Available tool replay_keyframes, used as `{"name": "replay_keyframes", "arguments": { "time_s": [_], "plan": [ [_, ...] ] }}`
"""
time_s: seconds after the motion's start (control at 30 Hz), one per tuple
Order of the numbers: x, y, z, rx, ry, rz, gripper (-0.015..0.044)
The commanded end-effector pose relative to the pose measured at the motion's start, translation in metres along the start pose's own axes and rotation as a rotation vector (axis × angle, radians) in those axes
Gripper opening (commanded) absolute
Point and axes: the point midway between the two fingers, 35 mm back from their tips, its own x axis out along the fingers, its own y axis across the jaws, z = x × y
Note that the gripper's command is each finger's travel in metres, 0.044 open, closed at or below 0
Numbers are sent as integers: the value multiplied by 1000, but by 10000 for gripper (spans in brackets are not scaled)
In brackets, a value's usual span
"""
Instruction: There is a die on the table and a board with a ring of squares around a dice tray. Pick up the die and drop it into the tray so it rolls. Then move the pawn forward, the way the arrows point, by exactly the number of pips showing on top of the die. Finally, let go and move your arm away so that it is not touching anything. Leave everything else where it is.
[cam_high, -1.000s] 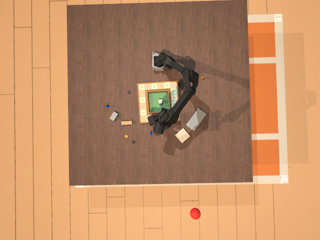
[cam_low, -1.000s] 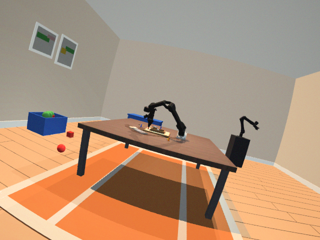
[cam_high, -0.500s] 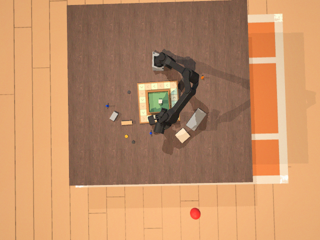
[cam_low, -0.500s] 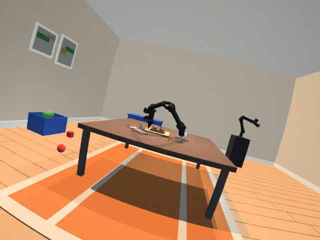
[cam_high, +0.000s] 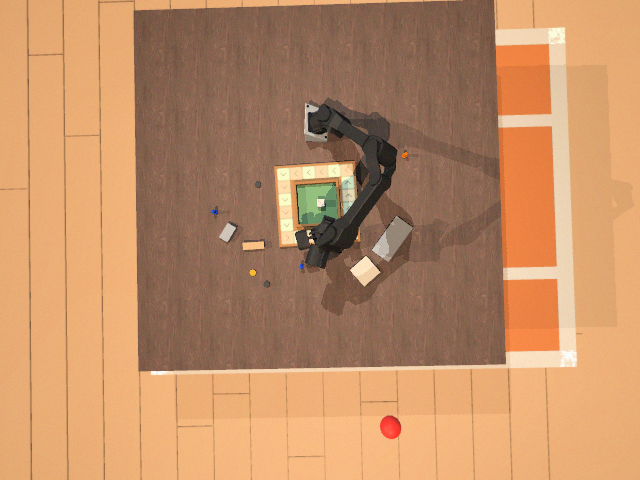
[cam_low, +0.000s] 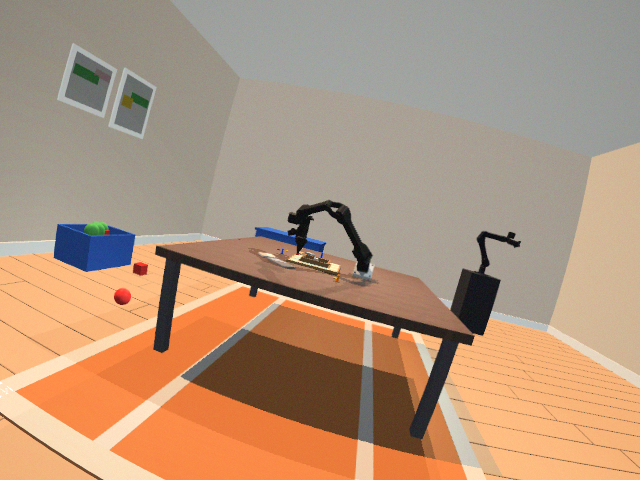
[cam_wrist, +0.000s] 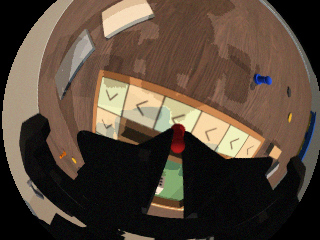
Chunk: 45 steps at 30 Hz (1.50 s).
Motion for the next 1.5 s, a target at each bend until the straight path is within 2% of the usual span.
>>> {"name": "replay_keyframes", "arguments": {
  "time_s": [0.0, 0.57, 0.73, 1.47],
  "plan": [
    [-24, -3, 3, 10, -9, -8, 0],
    [-106, 3, -4, 73, -18, -2, 0],
    [-102, 9, -3, 68, -17, -3, 0],
    [-41, 85, -15, -7, -5, -7, 0]
  ]
}}
